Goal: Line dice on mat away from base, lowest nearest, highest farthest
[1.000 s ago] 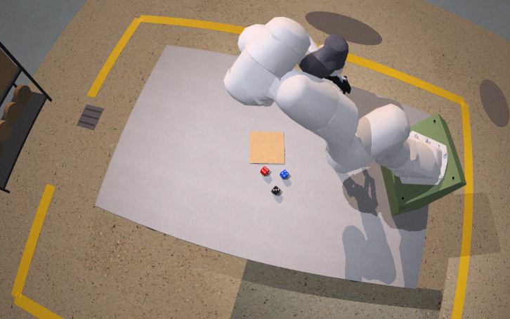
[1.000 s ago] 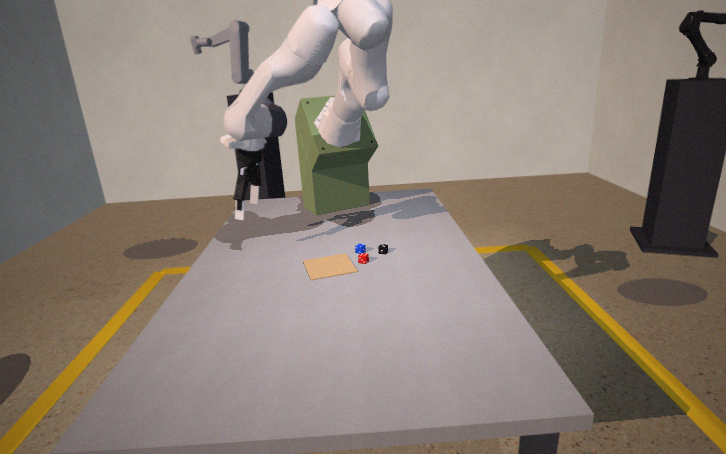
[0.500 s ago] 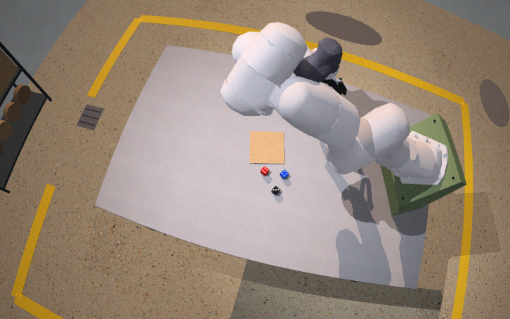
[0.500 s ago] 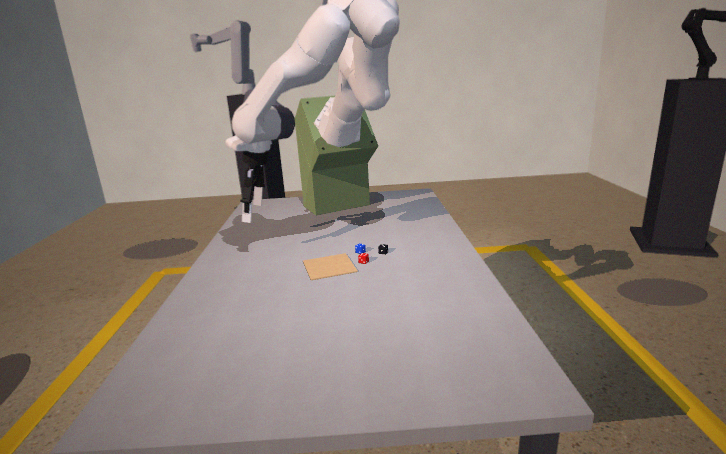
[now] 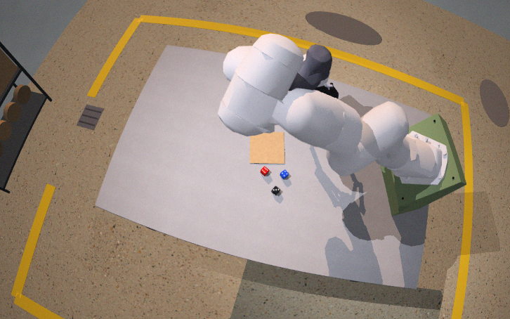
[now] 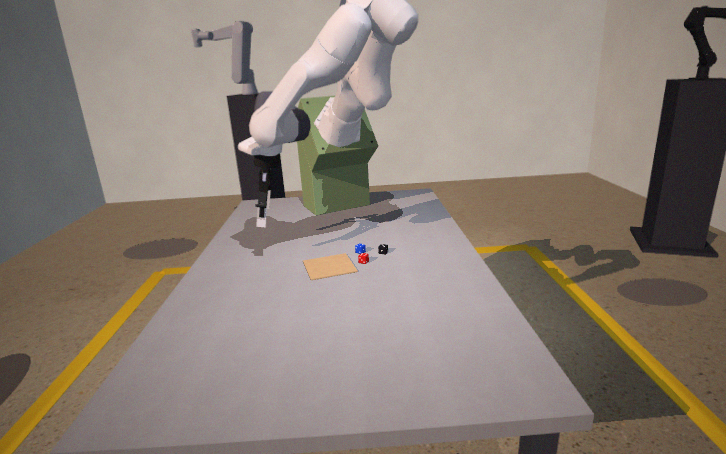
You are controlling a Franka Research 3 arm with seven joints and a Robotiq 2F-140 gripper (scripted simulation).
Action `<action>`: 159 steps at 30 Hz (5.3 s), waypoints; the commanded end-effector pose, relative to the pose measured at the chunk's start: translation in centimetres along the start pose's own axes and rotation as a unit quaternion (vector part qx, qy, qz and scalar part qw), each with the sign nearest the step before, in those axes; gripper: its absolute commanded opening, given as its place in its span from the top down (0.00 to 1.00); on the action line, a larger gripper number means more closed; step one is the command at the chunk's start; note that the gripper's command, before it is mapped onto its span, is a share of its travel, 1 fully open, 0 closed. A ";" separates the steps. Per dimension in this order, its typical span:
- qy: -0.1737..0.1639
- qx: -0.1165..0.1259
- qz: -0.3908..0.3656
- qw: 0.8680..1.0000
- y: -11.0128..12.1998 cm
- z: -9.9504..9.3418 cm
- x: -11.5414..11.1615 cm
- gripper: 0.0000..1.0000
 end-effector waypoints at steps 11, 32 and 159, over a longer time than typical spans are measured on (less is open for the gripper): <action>0.002 0.001 -0.044 0.999 -1.1 -0.5 -2.6 0.00; -0.004 0.008 -0.105 0.994 -2.8 -1.3 -7.3 0.00; -0.085 0.073 -0.345 0.932 -1.9 -8.1 -28.7 0.00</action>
Point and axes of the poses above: the point where the finger pads meet when closed, its own z axis out along the fingers, its own y axis across the jaws, x = y × z, the point moved 2 cm from there along -z, back along the fingers, and after that the axes turned 9 degrees about z, right-handed, at the moved point
